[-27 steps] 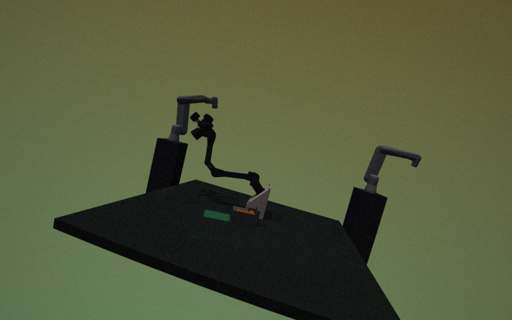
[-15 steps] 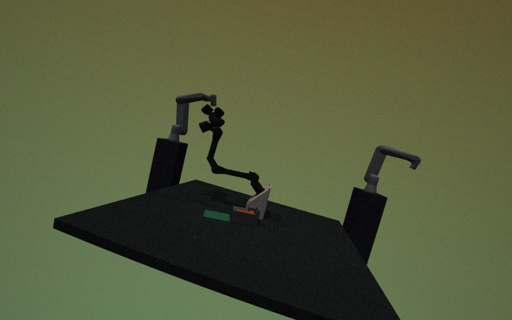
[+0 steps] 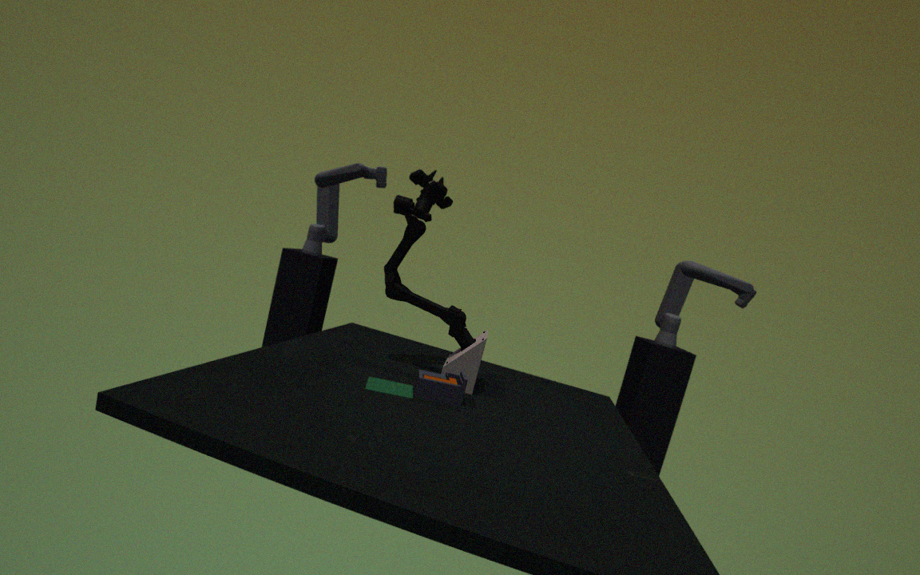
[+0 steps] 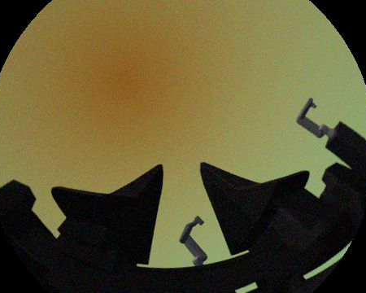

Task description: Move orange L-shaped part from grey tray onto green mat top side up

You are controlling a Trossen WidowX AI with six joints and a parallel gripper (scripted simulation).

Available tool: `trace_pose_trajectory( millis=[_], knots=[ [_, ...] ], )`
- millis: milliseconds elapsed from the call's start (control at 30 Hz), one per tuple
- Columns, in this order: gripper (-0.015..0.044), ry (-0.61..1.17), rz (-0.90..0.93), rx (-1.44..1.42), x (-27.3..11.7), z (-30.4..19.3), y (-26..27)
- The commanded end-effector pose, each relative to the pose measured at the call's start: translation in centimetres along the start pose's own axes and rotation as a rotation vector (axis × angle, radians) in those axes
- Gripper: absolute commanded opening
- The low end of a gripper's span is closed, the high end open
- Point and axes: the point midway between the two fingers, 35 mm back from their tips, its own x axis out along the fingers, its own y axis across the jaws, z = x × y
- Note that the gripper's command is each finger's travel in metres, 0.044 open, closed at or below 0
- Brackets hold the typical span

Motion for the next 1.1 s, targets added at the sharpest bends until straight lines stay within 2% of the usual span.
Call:
trace_pose_trajectory(
  millis=[0,167,400,767,1067],
  knots=[
    [0.018,-0.229,-0.042,-0.049,-0.2,7.5,-2.1],
    [0.018,-0.471,-0.11,-0.108,-2.0,15.1,-4.4],
    [0.018,-0.755,-0.25,-0.208,-7.0,23.6,-7.3],
    [0.018,-1.22,-0.653,-0.279,-19.7,34.5,-13.4],
    [0.018,-1.487,-1.147,-0.234,-33.0,37.5,-18.5]
  ],
)
